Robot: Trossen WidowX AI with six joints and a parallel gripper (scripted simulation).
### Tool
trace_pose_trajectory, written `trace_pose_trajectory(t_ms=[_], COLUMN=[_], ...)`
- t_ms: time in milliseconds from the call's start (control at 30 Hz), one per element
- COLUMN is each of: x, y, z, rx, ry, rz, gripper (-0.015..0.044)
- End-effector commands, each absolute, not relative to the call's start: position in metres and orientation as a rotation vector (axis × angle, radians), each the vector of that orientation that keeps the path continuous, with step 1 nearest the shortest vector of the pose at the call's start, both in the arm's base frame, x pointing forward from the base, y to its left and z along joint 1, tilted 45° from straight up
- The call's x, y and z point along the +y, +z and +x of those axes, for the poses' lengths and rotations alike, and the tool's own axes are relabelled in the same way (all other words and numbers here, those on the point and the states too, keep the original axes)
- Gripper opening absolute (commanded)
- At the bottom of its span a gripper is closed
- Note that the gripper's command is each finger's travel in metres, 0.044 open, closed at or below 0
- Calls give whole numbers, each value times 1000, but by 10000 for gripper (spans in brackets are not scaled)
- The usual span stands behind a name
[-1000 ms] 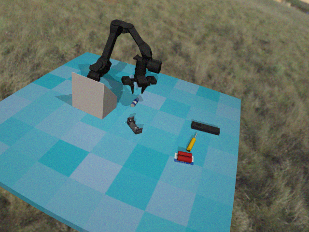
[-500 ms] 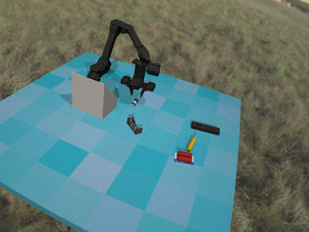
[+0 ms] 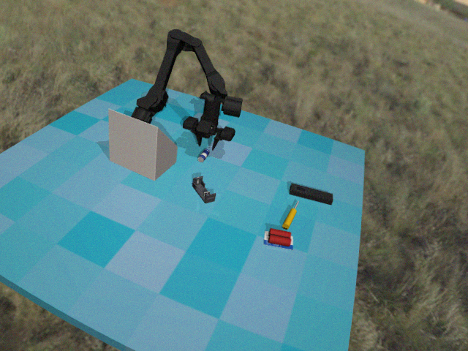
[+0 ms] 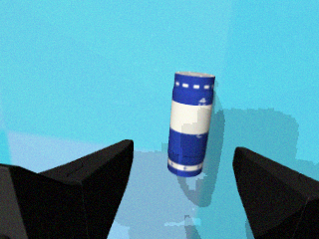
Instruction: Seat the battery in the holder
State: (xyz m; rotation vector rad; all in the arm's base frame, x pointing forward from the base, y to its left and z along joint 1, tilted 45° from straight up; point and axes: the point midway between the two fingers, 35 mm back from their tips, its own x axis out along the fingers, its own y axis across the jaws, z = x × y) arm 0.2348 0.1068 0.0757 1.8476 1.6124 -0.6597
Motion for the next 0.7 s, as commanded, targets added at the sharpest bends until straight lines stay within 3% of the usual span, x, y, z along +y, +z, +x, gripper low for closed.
trace_pose_trajectory(t_ms=[0, 667], x=[111, 135], y=[67, 44], z=[233, 236], rx=[1618, 1620], ry=[-680, -678], rz=[1845, 1848], gripper=[246, 246])
